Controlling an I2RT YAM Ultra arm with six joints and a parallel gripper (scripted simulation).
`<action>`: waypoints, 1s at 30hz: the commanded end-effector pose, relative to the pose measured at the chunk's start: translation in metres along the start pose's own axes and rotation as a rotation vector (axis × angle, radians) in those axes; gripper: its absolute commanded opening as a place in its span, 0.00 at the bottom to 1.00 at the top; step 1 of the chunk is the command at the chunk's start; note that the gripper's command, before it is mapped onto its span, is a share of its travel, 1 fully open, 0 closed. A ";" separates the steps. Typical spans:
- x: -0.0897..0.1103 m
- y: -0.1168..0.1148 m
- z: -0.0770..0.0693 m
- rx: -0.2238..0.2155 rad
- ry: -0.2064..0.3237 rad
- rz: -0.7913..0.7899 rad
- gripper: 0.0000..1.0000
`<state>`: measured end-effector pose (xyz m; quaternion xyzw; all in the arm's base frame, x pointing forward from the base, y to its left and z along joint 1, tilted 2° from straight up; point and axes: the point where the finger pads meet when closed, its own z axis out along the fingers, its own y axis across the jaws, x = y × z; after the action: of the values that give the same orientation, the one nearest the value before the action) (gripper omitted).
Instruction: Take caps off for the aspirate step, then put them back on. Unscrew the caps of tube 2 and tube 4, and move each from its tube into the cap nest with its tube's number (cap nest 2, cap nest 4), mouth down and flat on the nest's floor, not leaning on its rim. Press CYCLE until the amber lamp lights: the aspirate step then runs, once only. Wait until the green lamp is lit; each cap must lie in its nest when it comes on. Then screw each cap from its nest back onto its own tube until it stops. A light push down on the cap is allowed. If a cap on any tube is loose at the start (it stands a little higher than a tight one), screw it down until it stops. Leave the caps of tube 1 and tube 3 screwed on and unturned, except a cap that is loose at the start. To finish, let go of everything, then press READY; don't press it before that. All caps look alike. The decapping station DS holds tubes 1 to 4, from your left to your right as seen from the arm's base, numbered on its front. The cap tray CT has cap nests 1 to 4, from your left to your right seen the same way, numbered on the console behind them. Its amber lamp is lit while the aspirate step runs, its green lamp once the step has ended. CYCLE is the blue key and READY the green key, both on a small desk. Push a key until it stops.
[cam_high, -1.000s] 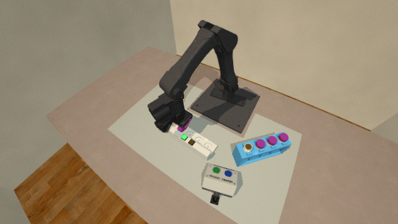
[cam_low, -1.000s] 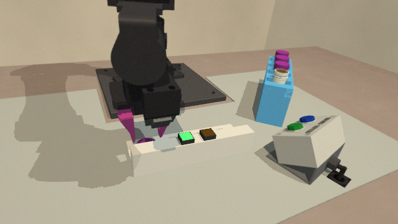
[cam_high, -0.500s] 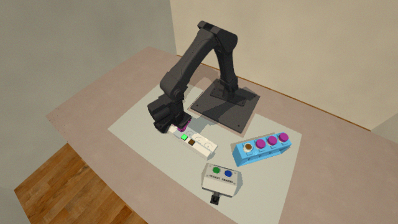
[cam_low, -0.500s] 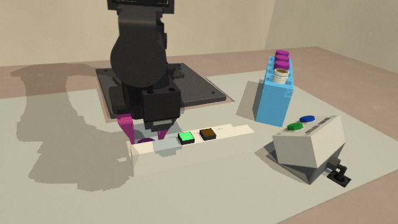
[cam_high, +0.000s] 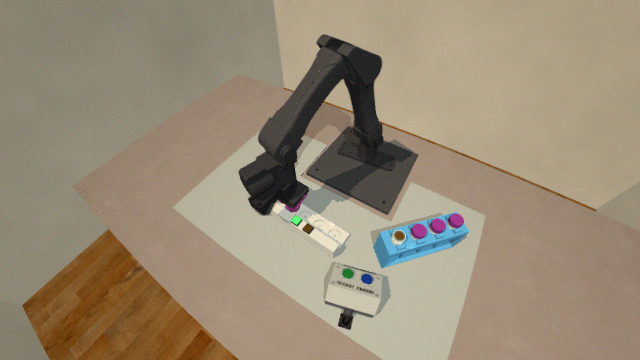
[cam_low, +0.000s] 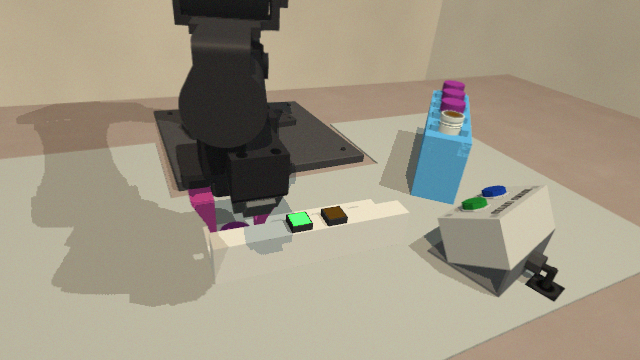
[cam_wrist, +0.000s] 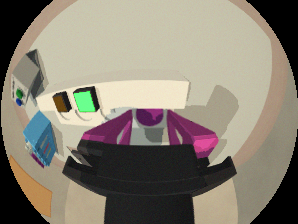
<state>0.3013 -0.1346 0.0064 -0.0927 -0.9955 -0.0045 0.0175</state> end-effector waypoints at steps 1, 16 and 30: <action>-0.002 -0.001 -0.002 0.003 -0.013 -0.002 0.47; -0.002 -0.001 -0.002 0.003 -0.013 -0.002 0.00; -0.002 -0.001 -0.007 0.003 -0.013 -0.002 0.00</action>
<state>0.3008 -0.1343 0.0051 -0.0924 -0.9956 -0.0044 0.0173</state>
